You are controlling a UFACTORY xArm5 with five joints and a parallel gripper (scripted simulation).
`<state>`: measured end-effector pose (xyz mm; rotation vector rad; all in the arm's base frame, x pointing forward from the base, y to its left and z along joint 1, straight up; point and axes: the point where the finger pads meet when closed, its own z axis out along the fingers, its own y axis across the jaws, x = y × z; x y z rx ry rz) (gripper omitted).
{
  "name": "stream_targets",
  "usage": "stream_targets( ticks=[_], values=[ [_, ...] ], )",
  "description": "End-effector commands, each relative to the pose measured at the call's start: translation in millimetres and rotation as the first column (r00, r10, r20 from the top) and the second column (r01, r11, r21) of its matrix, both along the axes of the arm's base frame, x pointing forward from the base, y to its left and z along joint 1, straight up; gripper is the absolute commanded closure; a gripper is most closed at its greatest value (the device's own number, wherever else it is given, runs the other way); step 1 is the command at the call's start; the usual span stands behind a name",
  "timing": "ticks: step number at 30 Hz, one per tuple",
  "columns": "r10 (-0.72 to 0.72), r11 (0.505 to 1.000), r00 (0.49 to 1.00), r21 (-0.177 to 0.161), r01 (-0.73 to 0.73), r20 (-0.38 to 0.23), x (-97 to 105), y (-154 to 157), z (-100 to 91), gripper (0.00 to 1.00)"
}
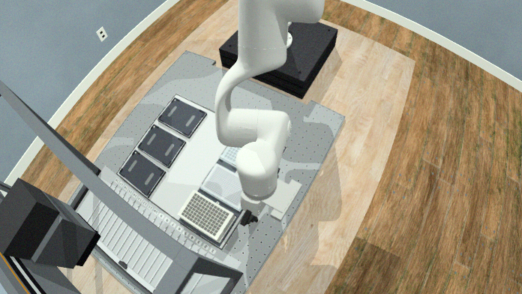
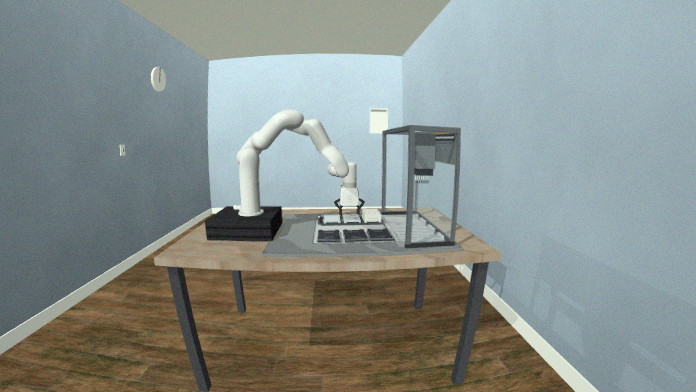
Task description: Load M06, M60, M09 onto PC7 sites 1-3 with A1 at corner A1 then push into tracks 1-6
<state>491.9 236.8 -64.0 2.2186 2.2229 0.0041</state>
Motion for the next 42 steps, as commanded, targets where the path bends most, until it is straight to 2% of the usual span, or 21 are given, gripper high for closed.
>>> stream_targets(
  ticks=[1, 13, 42],
  values=[
    [0.000, 1.000, 1.000, 0.006, 0.000, 0.002, 2, 4, 1.7, 0.00],
    [0.000, 1.000, 1.000, 0.006, 0.000, 0.002, 1, 4, 5.0, 0.00],
    [0.000, 1.000, 1.000, 0.006, 0.000, 0.002, 1, 4, 50.1, 0.00]
  ],
)
